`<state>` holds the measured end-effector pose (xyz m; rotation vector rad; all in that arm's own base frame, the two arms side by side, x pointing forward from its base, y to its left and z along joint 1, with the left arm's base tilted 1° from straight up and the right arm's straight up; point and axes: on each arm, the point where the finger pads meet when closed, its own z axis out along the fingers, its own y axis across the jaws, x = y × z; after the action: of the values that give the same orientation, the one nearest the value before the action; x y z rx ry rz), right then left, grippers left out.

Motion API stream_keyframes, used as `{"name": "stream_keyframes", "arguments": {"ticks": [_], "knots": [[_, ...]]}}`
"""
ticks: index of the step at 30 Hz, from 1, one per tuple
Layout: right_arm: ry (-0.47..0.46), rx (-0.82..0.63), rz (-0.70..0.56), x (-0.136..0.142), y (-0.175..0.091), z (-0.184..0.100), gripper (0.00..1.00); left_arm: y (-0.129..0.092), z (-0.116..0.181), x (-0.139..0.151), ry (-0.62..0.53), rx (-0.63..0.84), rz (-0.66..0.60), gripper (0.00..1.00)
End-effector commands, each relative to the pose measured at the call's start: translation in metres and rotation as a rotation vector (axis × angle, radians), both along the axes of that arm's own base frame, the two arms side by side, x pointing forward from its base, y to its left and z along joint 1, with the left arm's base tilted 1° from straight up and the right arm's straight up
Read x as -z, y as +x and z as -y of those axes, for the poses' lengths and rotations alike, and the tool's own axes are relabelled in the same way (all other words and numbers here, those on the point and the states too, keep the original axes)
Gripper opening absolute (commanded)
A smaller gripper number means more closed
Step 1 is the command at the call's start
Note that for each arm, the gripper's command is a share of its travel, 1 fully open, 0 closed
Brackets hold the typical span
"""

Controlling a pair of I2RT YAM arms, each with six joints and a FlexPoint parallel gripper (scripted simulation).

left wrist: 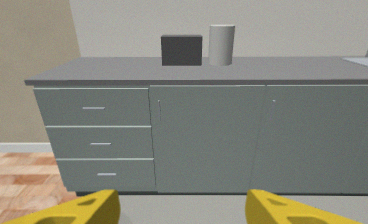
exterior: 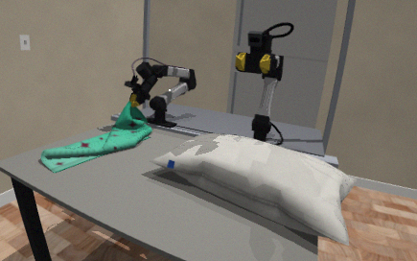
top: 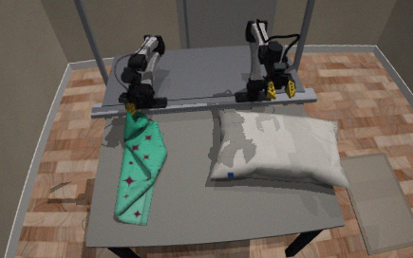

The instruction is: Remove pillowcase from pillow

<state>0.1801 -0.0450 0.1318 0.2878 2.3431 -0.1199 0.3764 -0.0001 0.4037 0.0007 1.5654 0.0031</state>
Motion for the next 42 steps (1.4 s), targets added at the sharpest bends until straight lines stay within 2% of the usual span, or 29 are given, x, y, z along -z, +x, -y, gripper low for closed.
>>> {"name": "stream_keyframes", "arguments": {"ticks": [1, 30, 31, 42], "knots": [[0.017, -0.003, -0.012, 0.0047, -0.0005, -0.0021, 0.05, -0.0038, 0.0012, -0.0061, -0.005, -0.002, 0.027, 0.6], [0.017, -0.003, -0.011, 0.0047, -0.0004, -0.0021, 0.08, -0.0038, 0.0012, -0.0061, -0.005, -0.002, 0.027, 0.6], [0.017, -0.003, -0.011, 0.0047, -0.0004, -0.0021, 0.6, -0.0038, 0.0012, -0.0061, -0.005, -0.002, 0.027, 0.6], [0.017, -0.003, -0.011, 0.0047, -0.0004, -0.0021, 0.6, -0.0038, 0.0012, -0.0061, -0.005, -0.002, 0.027, 0.6]]}}
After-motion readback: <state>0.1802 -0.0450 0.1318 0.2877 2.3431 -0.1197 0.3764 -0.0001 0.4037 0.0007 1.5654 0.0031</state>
